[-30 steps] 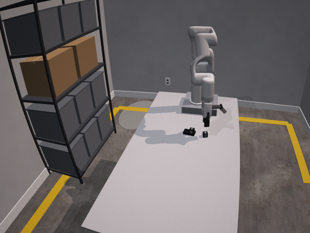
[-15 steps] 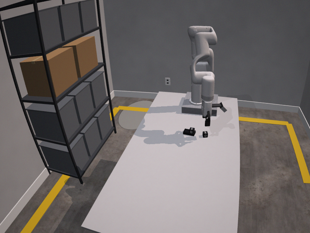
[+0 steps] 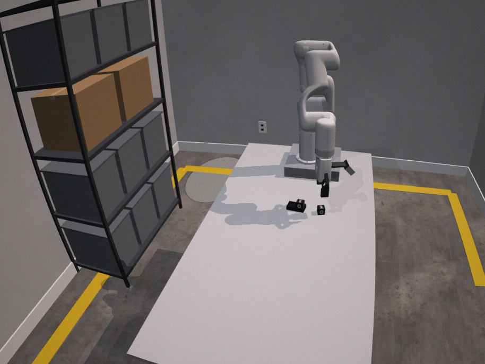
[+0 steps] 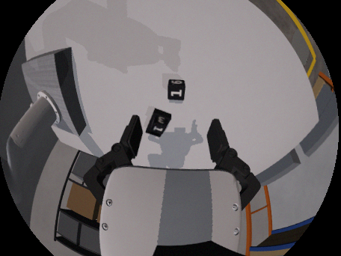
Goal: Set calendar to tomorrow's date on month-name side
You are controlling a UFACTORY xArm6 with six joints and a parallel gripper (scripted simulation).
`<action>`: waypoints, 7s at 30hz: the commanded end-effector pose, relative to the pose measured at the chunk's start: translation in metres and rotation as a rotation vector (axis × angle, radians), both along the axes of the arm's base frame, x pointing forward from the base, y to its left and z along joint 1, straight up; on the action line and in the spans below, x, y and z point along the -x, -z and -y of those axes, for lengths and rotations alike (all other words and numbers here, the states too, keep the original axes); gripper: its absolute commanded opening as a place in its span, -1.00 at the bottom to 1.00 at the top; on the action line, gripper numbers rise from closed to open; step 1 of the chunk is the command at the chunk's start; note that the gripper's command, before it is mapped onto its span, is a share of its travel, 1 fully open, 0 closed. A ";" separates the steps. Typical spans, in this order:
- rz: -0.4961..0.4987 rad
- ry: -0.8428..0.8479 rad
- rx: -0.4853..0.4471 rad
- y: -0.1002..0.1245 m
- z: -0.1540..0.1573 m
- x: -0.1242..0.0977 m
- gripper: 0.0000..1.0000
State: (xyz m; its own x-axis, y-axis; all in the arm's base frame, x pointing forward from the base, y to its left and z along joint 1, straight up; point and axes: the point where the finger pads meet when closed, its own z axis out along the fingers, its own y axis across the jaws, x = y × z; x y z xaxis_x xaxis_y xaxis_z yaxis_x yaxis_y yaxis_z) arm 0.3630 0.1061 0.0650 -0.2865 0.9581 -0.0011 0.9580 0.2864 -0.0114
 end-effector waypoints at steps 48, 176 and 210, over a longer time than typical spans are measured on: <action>-0.003 -1.543 -0.014 0.011 -0.001 0.000 1.00; -0.003 -1.563 -0.015 0.063 0.000 0.000 -0.05; -0.003 -1.563 -0.015 0.063 0.000 -0.001 -0.05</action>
